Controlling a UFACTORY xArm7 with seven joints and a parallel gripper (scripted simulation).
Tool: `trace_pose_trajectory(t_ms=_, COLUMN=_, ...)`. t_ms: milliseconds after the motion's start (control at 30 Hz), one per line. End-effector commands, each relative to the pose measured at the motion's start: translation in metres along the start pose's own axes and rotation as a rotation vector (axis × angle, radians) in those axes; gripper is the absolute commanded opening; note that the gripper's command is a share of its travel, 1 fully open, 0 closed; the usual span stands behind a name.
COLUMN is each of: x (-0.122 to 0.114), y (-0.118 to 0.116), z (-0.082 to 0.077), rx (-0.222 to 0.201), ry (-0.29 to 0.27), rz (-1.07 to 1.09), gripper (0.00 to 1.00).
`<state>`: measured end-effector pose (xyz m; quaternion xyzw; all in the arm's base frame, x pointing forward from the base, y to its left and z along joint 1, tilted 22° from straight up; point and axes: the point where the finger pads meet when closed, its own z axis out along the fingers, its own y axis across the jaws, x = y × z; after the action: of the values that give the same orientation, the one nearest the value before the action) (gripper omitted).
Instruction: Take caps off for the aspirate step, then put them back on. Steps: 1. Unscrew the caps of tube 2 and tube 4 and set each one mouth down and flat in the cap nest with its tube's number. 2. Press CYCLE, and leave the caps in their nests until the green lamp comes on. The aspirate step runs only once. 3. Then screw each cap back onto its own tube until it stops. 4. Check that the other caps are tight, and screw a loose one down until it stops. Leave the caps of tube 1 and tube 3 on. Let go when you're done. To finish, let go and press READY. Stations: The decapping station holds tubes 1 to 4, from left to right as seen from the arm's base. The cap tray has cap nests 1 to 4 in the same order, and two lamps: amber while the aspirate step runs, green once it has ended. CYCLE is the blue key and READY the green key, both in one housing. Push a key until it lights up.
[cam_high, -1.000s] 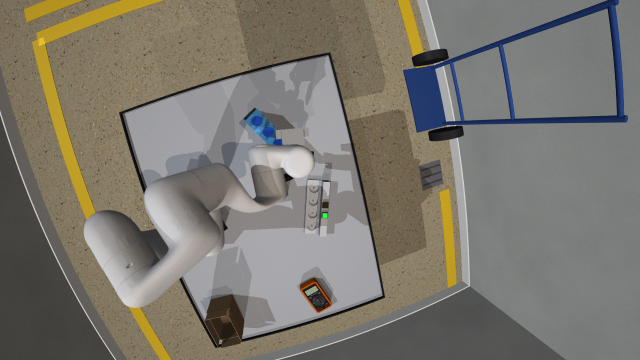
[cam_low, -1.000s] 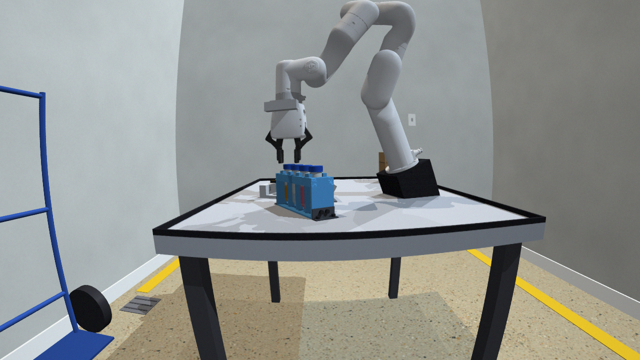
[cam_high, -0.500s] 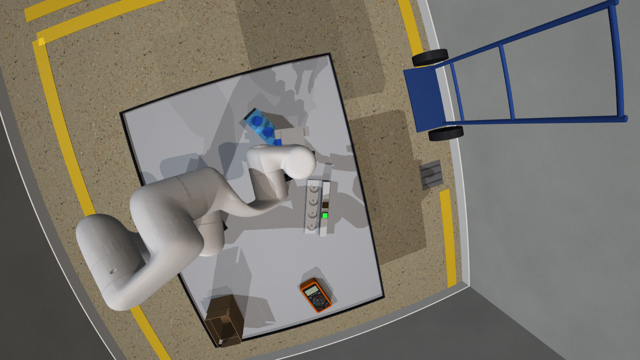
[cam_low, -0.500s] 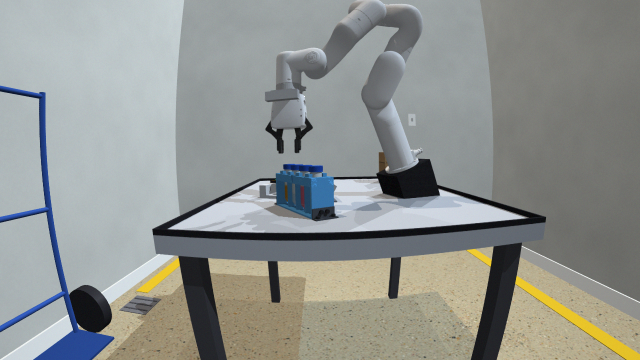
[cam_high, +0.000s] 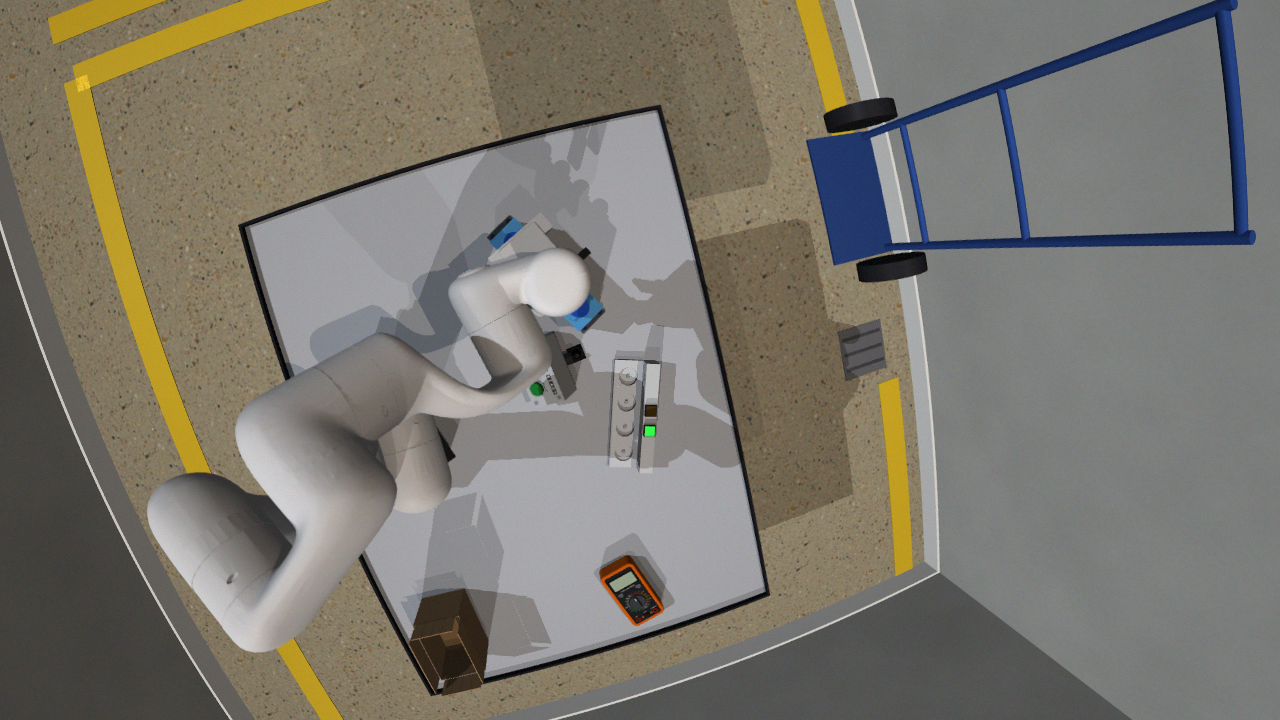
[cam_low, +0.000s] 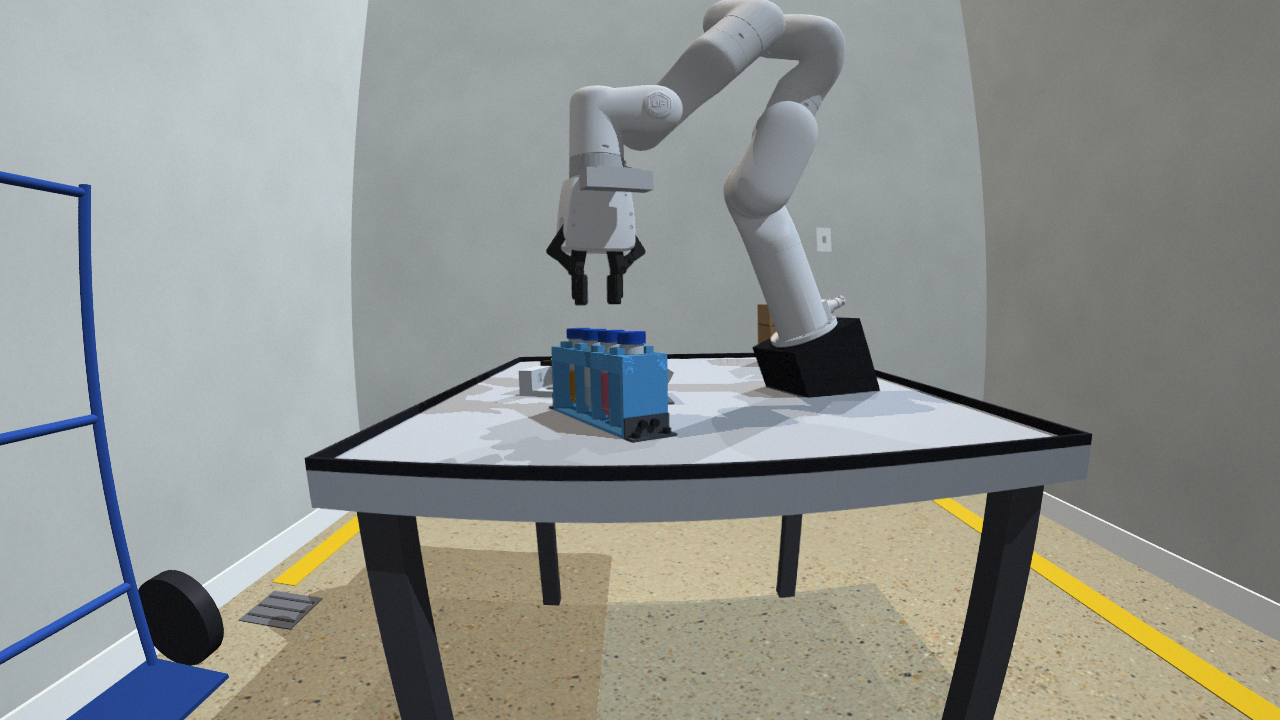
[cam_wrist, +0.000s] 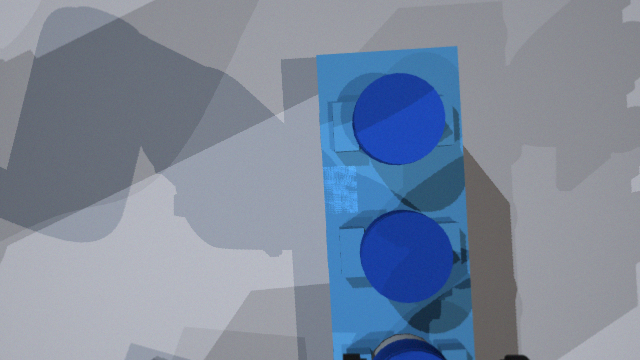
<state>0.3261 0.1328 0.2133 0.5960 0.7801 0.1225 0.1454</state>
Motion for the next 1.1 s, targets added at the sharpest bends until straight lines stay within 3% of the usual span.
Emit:
trace_pose_trajectory(t_ms=0, x=0.032, y=0.0, z=-0.001, rx=-0.008, ry=0.01, rz=-0.279, gripper=0.46)
trace_pose_trajectory(t_ms=333, x=0.089, y=-0.004, z=-0.002, rx=-0.008, ry=0.011, rz=-0.304, gripper=0.46)
trace_pose_trajectory(t_ms=700, x=0.091, y=-0.004, z=-0.002, rx=-0.008, ry=0.011, rz=-0.304, gripper=0.46)
trace_pose_trajectory(t_ms=1067, x=0.091, y=-0.004, z=0.025, rx=-0.008, ry=0.011, rz=-0.304, gripper=0.46)
